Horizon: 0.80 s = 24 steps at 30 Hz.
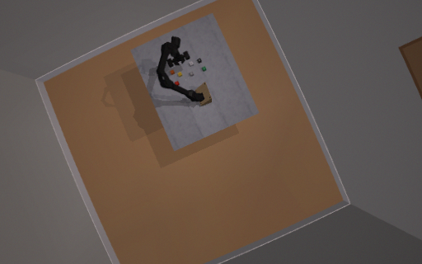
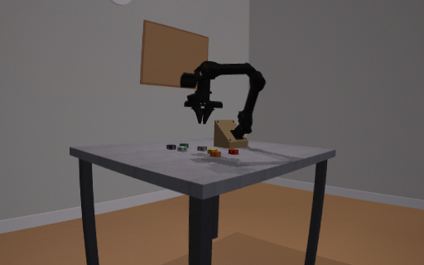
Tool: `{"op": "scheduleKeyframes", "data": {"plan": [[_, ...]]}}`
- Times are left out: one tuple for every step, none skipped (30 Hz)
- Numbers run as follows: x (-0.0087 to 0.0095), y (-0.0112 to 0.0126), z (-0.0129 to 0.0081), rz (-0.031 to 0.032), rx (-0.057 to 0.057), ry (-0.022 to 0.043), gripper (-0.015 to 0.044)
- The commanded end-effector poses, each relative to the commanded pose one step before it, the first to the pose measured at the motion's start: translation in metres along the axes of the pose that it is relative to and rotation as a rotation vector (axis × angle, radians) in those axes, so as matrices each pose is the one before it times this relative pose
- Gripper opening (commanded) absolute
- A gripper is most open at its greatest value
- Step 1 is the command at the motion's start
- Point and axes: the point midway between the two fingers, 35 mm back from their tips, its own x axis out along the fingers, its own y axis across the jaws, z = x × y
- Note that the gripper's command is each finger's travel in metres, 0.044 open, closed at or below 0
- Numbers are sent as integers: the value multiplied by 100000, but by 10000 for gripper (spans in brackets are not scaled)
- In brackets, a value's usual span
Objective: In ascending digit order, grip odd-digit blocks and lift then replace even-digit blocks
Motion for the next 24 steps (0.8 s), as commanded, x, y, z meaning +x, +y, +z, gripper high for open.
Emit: {"op": "scheduleKeyframes", "data": {"plan": [[-238, -6831, 1336, -1238, 2717, -316, 120], [30, -1538, 247, -7, -101, 33, 120], [34, -1413, 209, 150, -579, 86, 120], [58, -1424, 143, 194, -610, 83, 120], [83, -1438, 75, 232, -622, 76, 120], [110, -1448, 6, 270, -634, 68, 120], [136, -1452, -64, 308, -646, 57, 120], [131, -1181, -104, 278, -535, 37, 120], [87, -708, -85, 178, -326, 18, 120], [30, -236, -32, 61, -109, 5, 120], [0, 0, 0, 0, 0, 0, 120], [0, 0, 0, 0, 0, 0, 120], [0, 0, 0, 0, 0, 0, 120], [0, 0, 0, 0, 0, 0, 120], [0, 0, 0, 0, 0, 0, 120], [0, 0, 0, 0, 0, 0, 120], [219, -16, 27, -11, 1, -5, 146], [656, -42, 73, -26, 1, -15, 172], [1094, -49, 93, -25, -3, -24, 199], [1406, -27, 66, 3, -9, -26, 225], [1414, 12, 4, 42, -16, -20, 251], [1390, 50, -57, 79, -21, -12, 278], [1071, 64, -87, 88, -20, -3, 304], [638, 48, -70, 63, -13, 1, 330]]}}
